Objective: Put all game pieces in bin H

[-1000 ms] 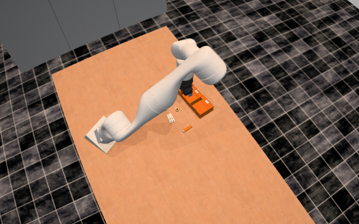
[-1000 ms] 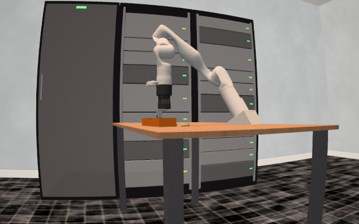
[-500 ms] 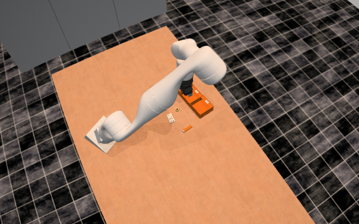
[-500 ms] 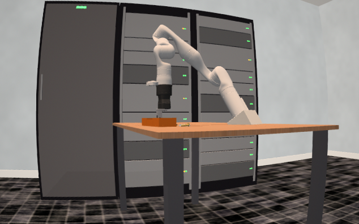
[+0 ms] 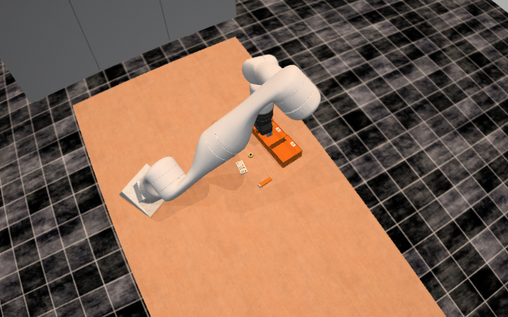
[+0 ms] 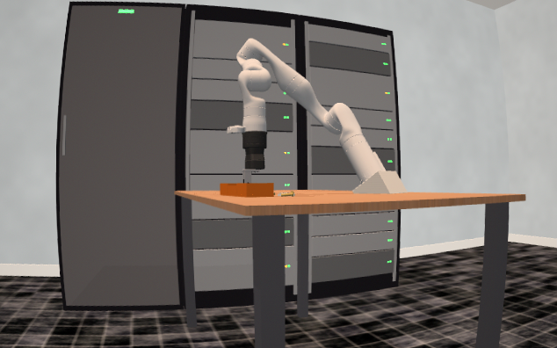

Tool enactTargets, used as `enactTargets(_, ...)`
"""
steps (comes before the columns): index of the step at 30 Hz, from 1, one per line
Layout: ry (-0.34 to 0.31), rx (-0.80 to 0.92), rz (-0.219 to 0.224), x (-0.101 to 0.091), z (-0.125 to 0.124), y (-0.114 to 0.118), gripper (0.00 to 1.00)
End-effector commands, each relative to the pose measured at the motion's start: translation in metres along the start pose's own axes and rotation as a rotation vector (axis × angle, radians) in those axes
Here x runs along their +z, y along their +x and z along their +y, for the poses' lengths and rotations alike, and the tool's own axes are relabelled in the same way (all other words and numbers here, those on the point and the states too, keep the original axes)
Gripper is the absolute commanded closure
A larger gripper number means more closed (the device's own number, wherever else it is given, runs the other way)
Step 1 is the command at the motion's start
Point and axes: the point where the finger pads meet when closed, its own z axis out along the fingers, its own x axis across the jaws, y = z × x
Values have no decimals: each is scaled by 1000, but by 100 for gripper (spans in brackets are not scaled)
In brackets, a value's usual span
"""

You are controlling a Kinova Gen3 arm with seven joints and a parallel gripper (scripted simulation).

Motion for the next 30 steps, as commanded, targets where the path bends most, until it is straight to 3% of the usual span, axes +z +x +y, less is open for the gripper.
enactTargets(1,2,0,-1,-1,0,0,69)
enactTargets(30,2,0,-1,-34,0,0,69)
